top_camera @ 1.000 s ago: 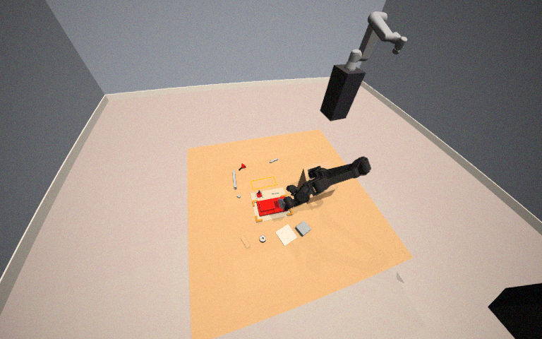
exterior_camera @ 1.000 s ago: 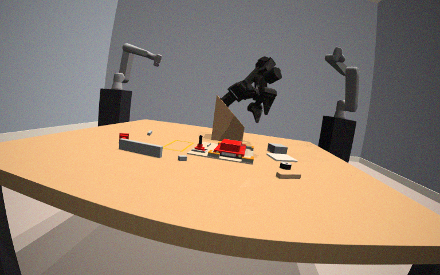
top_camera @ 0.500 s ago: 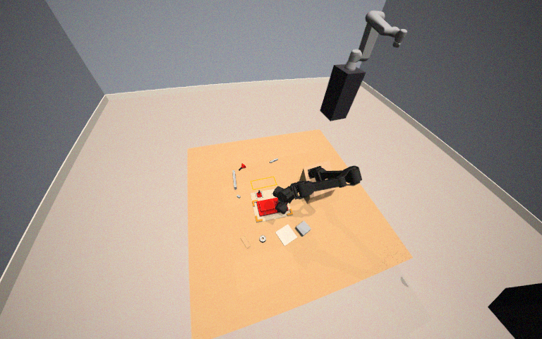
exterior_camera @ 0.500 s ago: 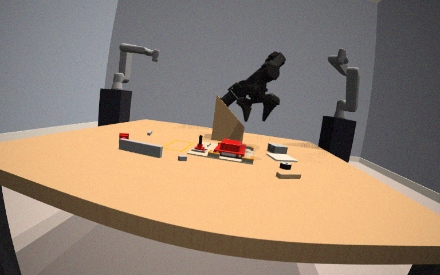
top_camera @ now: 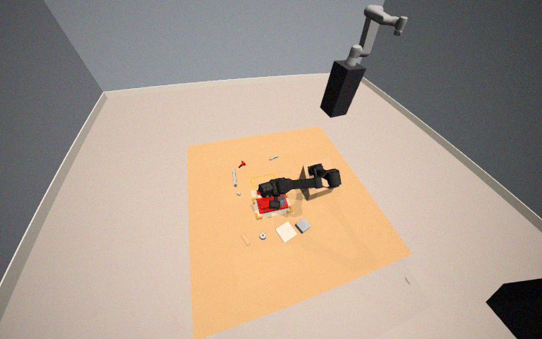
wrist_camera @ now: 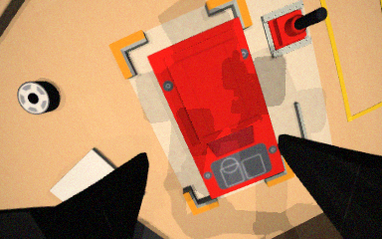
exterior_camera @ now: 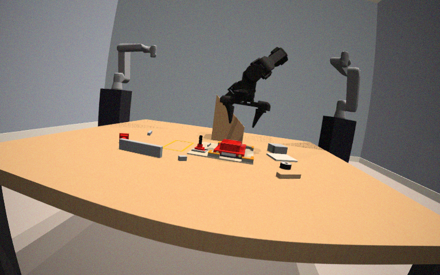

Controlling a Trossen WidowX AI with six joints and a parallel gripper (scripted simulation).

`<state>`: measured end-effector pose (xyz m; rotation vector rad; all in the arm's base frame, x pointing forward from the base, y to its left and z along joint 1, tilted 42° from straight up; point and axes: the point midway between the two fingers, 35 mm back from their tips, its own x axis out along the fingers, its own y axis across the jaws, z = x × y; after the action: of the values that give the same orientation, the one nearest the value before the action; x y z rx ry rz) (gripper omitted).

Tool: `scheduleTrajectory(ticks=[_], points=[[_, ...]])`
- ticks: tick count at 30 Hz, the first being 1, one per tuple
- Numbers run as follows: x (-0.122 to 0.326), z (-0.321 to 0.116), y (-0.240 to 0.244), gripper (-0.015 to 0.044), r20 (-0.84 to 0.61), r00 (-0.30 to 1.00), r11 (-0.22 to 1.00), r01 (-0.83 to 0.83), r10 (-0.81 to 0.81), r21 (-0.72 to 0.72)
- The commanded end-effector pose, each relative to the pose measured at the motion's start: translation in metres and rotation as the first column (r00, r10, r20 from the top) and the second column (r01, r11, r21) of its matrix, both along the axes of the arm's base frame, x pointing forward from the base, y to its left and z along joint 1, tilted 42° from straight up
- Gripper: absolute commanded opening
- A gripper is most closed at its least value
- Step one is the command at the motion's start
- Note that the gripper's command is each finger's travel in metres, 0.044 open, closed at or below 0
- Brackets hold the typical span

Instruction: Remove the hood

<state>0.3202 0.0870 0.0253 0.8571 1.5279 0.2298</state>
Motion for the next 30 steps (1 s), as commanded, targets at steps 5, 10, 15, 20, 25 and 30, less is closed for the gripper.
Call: scheduleTrajectory(ticks=[5,10,15,20,25,30], points=[[0.0246,-0.0267,-0.0191,0.0440,0.126,0.963,0.969,-0.244,0.240,0.021],[0.0263,-0.0257,-0.0181,0.0440,0.126,0.963,0.969,-0.244,0.240,0.021],[0.0263,-0.0260,-0.0178,0.0440,0.126,0.963,0.969,-0.244,0.240,0.021],[0.0266,-0.0283,-0.0159,0.0440,0.126,0.963,0.969,-0.244,0.240,0.021],[0.0269,-0.0311,-0.0134,0.0440,0.126,0.963,0.969,-0.244,0.240,0.021],[0.0272,-0.0340,-0.0108,0.0440,0.126,0.963,0.969,-0.244,0.240,0.021]])
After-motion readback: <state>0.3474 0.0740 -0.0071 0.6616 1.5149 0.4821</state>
